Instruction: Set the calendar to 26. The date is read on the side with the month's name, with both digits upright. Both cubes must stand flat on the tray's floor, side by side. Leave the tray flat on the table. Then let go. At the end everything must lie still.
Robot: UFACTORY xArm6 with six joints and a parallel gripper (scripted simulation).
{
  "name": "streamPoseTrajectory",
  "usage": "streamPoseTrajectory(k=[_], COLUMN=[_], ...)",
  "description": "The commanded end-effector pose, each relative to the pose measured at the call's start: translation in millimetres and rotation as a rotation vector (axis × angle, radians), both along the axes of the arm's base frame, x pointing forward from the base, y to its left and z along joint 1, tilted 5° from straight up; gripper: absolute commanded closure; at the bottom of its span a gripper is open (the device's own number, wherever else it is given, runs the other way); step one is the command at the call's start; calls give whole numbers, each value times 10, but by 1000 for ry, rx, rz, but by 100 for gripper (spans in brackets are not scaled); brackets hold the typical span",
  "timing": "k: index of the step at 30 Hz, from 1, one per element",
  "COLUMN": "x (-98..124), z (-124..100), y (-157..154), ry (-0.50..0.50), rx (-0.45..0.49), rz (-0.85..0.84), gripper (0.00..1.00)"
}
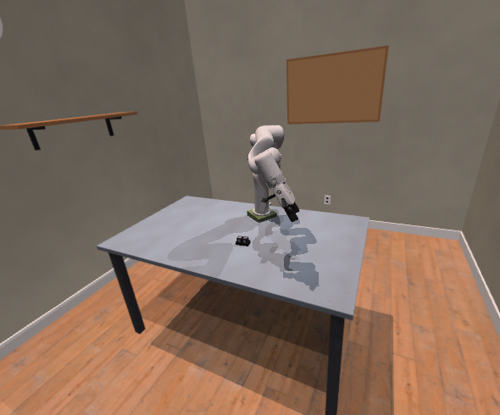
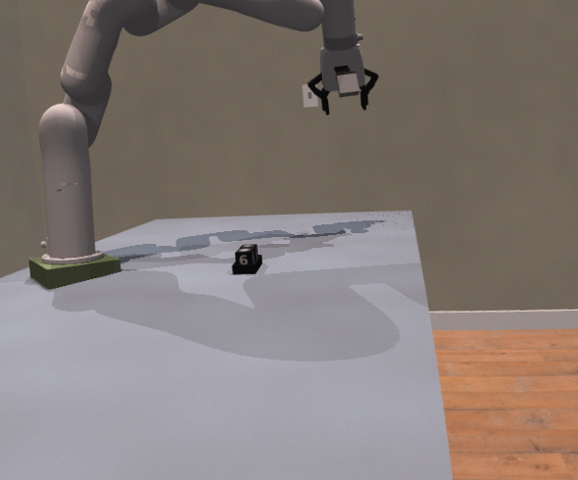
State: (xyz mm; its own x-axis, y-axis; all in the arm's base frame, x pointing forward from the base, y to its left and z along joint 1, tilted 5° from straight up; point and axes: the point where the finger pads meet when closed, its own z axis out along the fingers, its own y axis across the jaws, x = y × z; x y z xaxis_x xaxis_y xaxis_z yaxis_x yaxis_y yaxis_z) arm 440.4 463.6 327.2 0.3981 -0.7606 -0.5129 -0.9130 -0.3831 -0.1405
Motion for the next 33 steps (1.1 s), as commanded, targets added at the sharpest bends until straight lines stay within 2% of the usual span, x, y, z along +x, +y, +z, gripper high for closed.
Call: streamPoseTrajectory(k=[1,2,3,4,7,8,11,12,14,15,18,19,22,23,26,27,29,30,33], x=[79,115,115,138,138,142,142,126,126,90,90,32,32,-44,-44,-135,-135,-236,-236], z=[-113,-225,-225,-347,-347,-477,-477,-613,-613,-752,-752,-893,-893,-1031,-1031,-1166,-1166,-1295,-1295], y=[-316,-552,-552,-810,-810,-1083,-1083,-1365,-1365,-1650,-1651,-1932,-1932,-2203,-2203,-2458,-2458,-2692,-2692], ry=[-26,-36,-36,-46,-46,-55,-55,-63,-63,-70,-70,-76,-76,-81,-81,-84,-84,-86,-86], rx=[-31,-62,-62,-95,-95,-131,-131,-168,-168,-205,-205,-241,-241,-277,-277,-311,-311,-342,-342], rz=[-33,-52,-52,-71,-71,-88,-88,-104,-104,-118,-118,-130,-130,-140,-140,-147,-147,-152,-152], gripper=[0,0,0,0,0,0,0,0,0,0,0,0,0,0,0,0,0,0,0])
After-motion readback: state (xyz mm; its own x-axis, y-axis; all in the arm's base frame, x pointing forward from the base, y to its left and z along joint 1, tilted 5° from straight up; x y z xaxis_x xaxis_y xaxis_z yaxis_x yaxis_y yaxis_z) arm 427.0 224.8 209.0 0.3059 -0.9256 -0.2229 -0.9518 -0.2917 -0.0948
